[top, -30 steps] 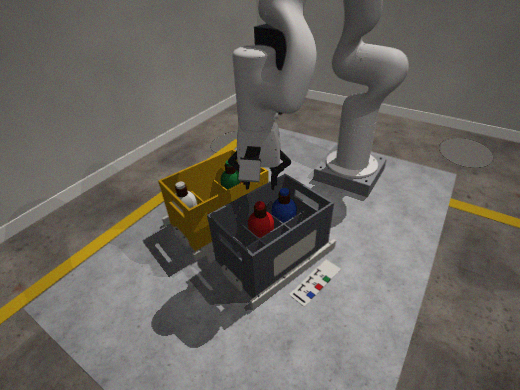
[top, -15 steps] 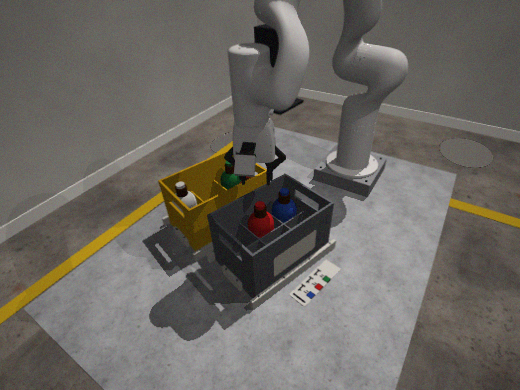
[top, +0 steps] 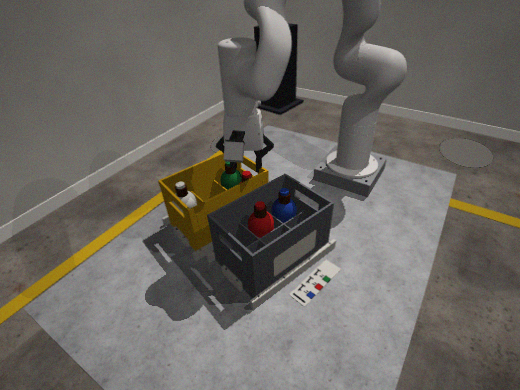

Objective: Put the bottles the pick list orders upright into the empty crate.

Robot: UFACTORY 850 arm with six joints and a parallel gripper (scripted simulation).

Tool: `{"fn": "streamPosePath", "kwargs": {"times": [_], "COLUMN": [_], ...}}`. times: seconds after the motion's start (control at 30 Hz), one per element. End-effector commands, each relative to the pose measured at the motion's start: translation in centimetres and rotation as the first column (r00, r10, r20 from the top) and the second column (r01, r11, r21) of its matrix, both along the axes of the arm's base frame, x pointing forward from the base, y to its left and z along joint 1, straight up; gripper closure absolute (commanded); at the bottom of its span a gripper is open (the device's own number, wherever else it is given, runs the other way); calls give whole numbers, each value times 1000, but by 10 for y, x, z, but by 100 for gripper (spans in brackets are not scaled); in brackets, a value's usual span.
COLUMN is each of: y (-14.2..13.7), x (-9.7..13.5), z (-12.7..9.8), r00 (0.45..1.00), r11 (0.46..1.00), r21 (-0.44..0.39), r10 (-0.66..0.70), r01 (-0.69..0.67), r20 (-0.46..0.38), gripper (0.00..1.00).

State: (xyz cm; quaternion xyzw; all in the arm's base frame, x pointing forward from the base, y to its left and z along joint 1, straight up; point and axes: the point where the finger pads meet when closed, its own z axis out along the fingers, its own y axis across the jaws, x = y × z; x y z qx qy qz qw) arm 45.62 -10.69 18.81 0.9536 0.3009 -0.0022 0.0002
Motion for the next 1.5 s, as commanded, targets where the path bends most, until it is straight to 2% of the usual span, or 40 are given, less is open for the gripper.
{"fn": "streamPosePath", "kwargs": {"times": [0.0, 0.9, 1.47], "y": [-17, -131, -138], "x": [-7, -60, -63], "z": [1, 1, -3], "r00": [1000, 1000, 1000], "r11": [1000, 1000, 1000], "r21": [1, 0, 0], "r10": [0, 0, 0], "r01": [0, 0, 0], "r20": [2, 2, 2], "gripper": [35, 35, 35]}}
